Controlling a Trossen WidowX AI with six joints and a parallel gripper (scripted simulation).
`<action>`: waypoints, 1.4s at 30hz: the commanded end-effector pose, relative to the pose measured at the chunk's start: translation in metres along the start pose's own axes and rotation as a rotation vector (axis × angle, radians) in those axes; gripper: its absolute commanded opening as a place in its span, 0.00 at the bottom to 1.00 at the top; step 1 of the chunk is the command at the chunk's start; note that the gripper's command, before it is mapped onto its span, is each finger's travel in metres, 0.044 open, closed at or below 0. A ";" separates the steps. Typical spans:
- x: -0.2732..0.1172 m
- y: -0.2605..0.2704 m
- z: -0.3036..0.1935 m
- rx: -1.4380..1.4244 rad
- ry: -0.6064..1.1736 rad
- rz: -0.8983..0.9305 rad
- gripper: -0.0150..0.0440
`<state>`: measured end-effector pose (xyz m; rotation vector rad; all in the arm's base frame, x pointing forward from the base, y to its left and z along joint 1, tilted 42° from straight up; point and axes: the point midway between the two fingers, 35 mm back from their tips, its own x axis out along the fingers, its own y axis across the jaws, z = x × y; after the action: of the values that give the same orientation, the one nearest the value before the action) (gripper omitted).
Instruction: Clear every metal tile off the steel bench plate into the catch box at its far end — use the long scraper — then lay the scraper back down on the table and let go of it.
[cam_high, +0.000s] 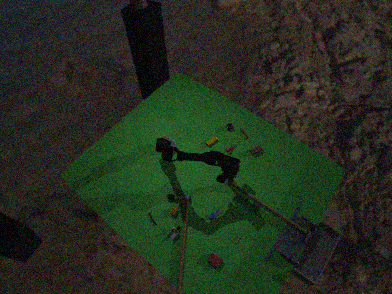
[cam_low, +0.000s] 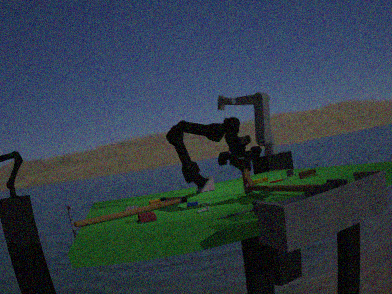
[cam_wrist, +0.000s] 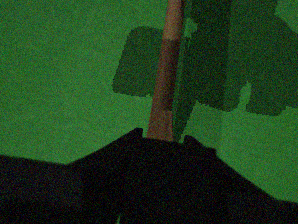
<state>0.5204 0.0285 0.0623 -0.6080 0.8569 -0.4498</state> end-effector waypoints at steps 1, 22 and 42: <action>0.002 -0.001 0.011 0.005 -0.014 0.003 0.25; 0.017 -0.001 0.022 0.000 -0.006 0.000 0.25; 0.017 -0.002 0.024 0.001 -0.011 0.000 0.25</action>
<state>0.5483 0.0241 0.0650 -0.6095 0.8520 -0.4474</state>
